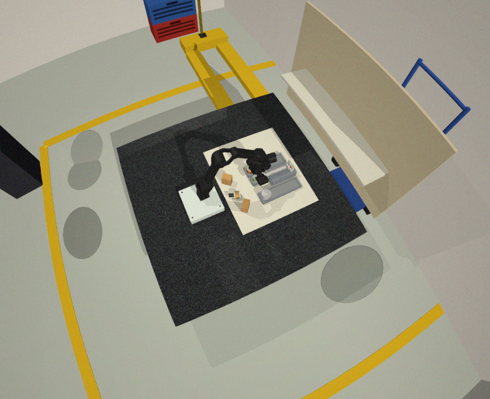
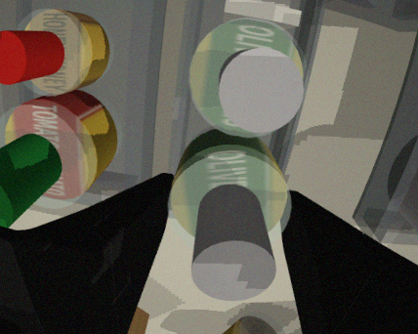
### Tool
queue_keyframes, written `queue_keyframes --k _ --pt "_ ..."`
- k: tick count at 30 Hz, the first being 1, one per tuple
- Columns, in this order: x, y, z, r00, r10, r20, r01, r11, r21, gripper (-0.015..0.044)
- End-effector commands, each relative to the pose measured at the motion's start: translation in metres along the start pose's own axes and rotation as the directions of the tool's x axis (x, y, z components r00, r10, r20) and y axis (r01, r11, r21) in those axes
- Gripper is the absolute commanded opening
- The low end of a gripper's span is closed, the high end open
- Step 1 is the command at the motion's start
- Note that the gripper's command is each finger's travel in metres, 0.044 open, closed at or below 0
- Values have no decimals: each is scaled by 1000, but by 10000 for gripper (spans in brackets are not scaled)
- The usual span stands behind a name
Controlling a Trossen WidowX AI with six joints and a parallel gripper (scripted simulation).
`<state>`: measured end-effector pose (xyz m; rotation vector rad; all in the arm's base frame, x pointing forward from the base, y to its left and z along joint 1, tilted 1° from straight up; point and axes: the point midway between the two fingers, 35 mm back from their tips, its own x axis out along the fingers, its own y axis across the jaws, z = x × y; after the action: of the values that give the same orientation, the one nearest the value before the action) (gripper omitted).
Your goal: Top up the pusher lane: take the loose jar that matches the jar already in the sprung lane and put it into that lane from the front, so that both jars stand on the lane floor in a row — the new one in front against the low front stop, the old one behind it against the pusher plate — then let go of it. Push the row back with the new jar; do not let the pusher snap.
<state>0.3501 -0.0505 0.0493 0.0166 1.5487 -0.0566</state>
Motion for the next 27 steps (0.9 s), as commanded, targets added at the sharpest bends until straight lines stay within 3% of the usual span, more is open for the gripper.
queue_keyframes --k 1,27 --pt "1 0 5 1000 -2 20 2 1000 5 0" --pt "9 0 4 1000 -2 20 2 1000 5 0"
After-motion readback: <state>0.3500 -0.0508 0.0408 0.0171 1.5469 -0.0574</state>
